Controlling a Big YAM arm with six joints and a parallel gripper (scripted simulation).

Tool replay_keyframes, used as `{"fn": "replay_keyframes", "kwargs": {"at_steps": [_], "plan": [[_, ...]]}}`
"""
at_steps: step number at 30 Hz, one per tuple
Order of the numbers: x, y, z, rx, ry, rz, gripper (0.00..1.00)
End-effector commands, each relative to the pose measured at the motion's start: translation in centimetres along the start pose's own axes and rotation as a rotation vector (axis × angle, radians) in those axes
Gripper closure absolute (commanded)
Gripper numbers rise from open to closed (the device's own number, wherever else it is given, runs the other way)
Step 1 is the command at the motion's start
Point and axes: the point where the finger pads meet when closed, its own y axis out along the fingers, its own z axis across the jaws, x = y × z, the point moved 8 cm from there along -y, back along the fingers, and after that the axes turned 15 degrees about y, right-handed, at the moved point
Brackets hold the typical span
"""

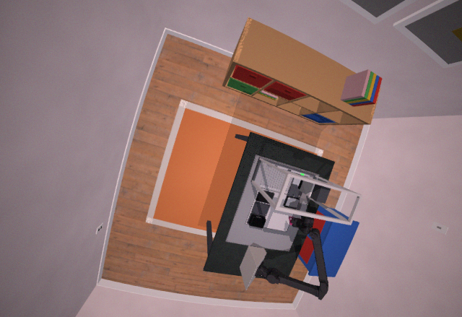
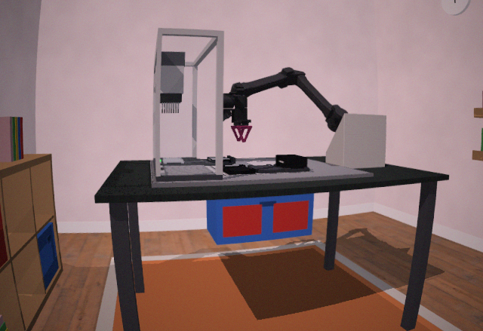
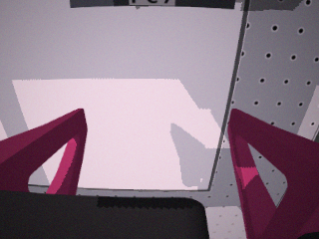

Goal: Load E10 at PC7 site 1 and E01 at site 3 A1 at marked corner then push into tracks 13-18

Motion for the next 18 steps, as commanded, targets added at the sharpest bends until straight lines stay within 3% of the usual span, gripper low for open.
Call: {"fn": "replay_keyframes", "kwargs": {"at_steps": [1,3,5,9,10,14,18], "plan": [[1.0,-5.4,-0.3,0.029,0.044,-0.075,0.2],[0.9,-5.7,-0.3,0.028,0.044,-0.076,0.2],[-0.4,-4.7,0.3,0.017,0.015,-0.052,0.2],[0.2,-5.1,0.0,0.022,0.028,-0.062,0.2],[0.9,-6.4,-0.3,0.031,0.078,-0.075,0.0],[0.8,-9.1,-0.4,0.035,0.197,-0.074,0.0],[0.7,-11.8,-0.5,0.038,0.198,-0.073,0.0]]}}
